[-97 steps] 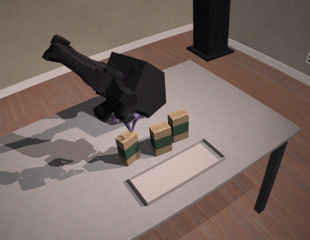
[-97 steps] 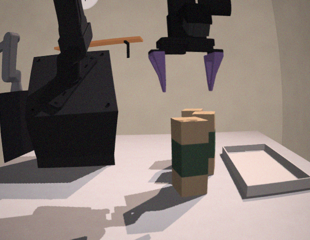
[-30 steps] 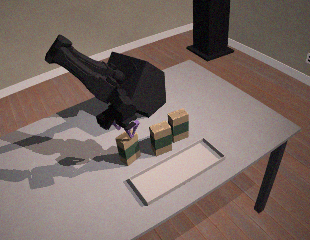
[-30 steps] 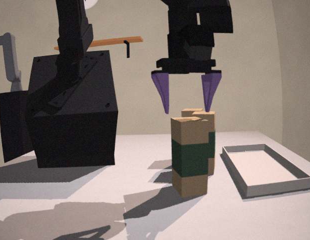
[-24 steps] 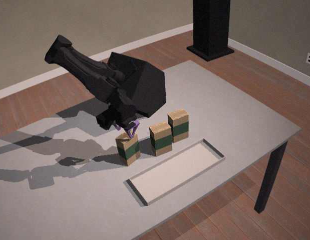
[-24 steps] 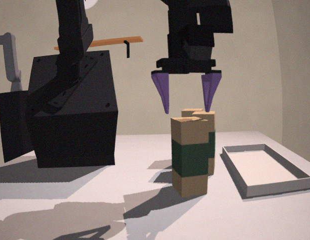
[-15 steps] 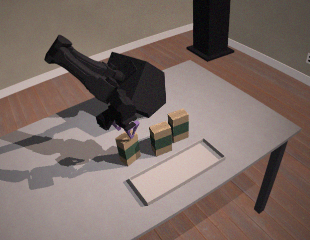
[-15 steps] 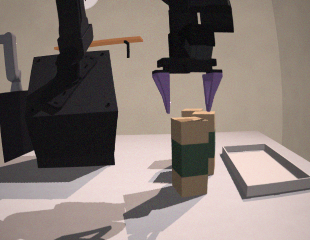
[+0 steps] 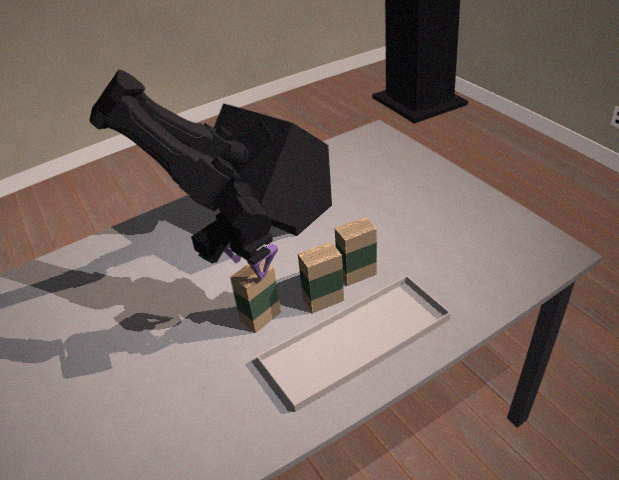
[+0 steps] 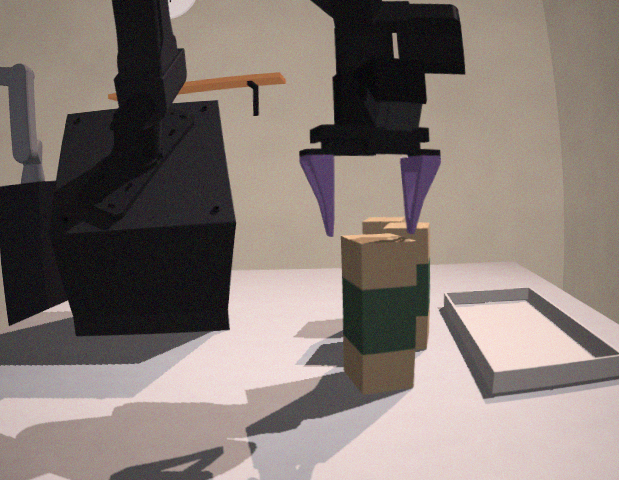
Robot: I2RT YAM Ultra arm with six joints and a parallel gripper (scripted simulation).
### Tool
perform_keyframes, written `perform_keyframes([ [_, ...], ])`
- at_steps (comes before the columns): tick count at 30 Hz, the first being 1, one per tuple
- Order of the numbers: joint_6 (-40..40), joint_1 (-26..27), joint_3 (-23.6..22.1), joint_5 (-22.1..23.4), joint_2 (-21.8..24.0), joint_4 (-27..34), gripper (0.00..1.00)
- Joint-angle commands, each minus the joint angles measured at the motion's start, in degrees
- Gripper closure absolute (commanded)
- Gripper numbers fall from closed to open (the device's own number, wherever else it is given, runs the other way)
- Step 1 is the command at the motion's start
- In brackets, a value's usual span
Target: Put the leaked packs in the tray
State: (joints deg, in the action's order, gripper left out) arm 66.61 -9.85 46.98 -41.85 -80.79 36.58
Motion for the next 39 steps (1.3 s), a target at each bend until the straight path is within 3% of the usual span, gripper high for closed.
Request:
perform_keyframes([
  [1,-1.73,0.78,-1.33,0.57,-1.49,-3.17,0.21],
  [4,-2.24,0.87,-0.12,0.63,-1.79,-4.07,0.21],
  [5,-2.63,1.5,-1.76,0.82,-2.0,-4.7,0.21],
  [18,-7.35,5.37,-3.91,2.36,-5.06,-13.03,0.21],
  [39,-7.83,5.54,-3.47,2.27,-5.24,-14.19,0.21],
])
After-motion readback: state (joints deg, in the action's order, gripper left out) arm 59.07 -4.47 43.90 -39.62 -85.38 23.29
